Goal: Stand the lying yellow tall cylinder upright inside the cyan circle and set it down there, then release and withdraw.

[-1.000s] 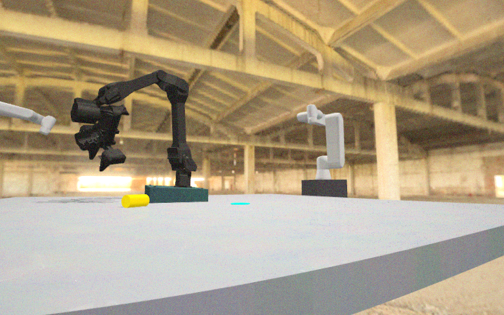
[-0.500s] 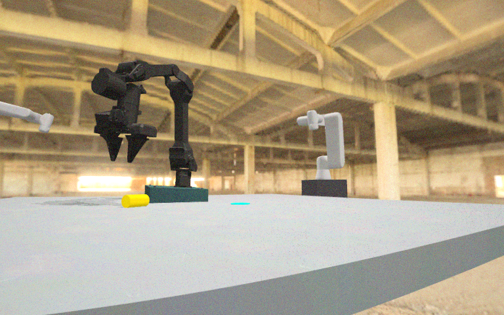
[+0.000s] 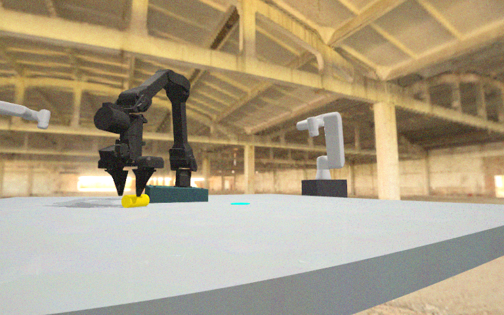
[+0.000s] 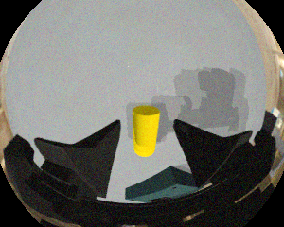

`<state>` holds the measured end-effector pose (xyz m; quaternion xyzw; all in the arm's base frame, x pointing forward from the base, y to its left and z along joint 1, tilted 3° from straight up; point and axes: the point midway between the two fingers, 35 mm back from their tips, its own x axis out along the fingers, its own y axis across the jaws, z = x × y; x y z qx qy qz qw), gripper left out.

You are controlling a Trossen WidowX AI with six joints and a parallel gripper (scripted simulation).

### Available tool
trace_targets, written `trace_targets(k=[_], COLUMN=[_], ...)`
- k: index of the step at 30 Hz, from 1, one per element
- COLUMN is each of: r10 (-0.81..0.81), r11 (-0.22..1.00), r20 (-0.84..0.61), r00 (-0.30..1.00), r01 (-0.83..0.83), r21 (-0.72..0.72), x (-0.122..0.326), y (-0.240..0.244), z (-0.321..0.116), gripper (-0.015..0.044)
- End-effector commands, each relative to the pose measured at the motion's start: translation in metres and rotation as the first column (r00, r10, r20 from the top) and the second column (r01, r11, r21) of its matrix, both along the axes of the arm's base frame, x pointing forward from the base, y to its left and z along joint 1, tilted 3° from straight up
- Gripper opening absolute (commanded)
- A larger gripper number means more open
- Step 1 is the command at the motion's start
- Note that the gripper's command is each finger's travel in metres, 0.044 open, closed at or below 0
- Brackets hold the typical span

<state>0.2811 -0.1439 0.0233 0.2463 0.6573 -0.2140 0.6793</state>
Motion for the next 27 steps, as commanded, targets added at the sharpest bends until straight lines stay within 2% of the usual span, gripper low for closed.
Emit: trace_targets(k=[1, 3, 11, 16, 27], r10=[-0.002, -0.002, -0.002, -0.002, -0.002], r11=[1.000, 1.000, 1.000, 1.000, 1.000], r20=[0.006, 0.006, 0.006, 0.006, 0.007], r00=[1.000, 1.000, 1.000, 1.000, 1.000], r01=[0.002, 0.002, 0.002, 0.002, 0.002], r21=[0.001, 0.001, 0.001, 0.001, 0.000], x=[-0.001, -0.001, -0.001, 0.000, 0.002], y=[0.002, 0.002, 0.002, 0.002, -0.001], z=[-0.015, -0.015, -0.015, -0.013, 0.020], gripper=[0.0309, 0.0309, 0.0105, 0.0105, 0.0105])
